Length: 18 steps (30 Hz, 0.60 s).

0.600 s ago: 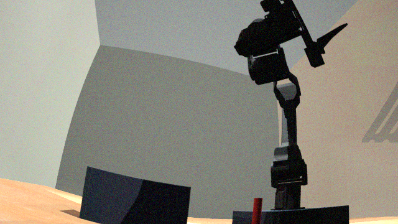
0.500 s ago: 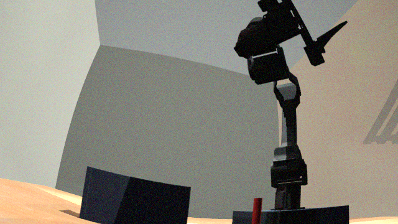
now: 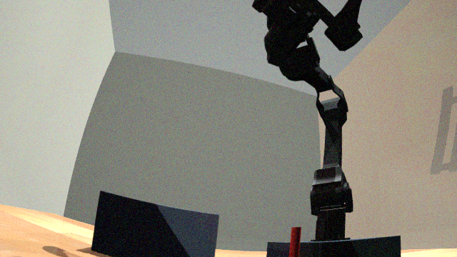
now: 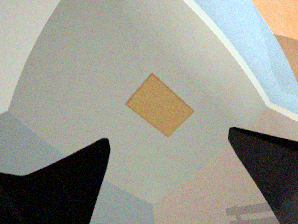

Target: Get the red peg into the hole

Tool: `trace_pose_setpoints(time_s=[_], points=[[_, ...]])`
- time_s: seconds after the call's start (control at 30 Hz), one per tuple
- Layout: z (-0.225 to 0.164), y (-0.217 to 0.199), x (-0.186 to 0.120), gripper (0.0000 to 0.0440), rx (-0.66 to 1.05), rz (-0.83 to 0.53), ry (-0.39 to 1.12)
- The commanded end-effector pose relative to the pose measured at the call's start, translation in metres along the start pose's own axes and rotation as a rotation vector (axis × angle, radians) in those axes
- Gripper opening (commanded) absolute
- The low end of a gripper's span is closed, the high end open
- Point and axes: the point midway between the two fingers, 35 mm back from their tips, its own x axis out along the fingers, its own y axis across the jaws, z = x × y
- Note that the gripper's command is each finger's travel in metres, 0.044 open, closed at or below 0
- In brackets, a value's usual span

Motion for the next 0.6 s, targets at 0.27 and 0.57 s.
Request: trace_pose_setpoints(time_s=[0.27, 0.57], points=[[0.037, 0.013, -0.027, 0.044, -0.022, 0.016, -0.419], [0.054, -0.013, -0.062, 0.044, -0.038, -0.137, -0.707]])
